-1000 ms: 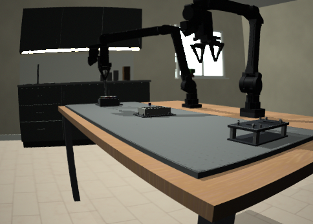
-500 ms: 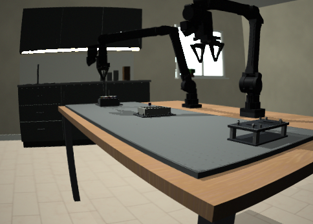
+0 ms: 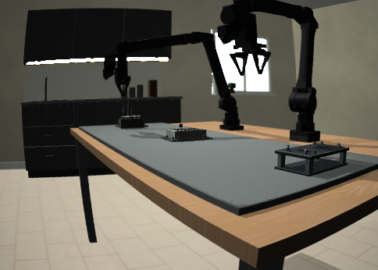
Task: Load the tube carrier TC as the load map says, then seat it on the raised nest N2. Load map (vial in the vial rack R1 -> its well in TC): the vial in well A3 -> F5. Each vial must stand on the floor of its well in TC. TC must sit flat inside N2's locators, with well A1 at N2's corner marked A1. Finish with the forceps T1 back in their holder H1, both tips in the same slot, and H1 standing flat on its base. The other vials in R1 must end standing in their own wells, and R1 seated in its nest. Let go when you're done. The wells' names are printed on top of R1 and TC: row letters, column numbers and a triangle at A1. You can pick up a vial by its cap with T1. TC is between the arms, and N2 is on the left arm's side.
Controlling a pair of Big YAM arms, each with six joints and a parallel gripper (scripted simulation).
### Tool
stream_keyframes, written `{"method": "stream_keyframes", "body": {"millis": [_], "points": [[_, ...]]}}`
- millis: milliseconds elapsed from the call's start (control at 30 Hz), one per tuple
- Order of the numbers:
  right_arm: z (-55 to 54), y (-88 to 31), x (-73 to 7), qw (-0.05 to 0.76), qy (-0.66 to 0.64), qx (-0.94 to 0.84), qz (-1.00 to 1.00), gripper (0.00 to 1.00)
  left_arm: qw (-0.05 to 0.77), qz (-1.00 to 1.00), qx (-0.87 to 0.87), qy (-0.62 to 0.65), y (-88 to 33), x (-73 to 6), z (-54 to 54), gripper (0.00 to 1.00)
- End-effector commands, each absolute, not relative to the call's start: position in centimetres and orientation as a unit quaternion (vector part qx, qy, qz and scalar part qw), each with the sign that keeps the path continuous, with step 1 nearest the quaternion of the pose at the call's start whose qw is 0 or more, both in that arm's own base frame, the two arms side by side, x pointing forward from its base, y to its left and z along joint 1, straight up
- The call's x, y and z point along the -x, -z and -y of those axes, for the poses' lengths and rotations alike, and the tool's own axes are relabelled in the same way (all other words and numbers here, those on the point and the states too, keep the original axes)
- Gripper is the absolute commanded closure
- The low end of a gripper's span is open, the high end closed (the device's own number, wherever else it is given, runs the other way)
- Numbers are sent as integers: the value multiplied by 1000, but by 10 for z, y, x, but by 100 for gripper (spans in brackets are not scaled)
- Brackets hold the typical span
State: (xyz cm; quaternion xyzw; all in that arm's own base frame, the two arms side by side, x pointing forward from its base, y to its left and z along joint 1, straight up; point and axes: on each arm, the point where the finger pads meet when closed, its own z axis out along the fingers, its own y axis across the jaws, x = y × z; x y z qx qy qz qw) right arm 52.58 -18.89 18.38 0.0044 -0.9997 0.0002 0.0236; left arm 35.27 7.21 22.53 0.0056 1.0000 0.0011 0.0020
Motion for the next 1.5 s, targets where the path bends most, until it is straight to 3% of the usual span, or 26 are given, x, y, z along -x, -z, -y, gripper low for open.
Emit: {"method": "stream_keyframes", "body": {"millis": [0, 1467], "points": [[206, -193, -542, 14, -6, -7, 1000, 93, 18, -1000, -13, -4, -240, -361, -72, 0], [213, -193, -553, 13, -5, -11, 1000, 93, 18, -1000, -13, -4, -240, -361, -72, 0]]}}
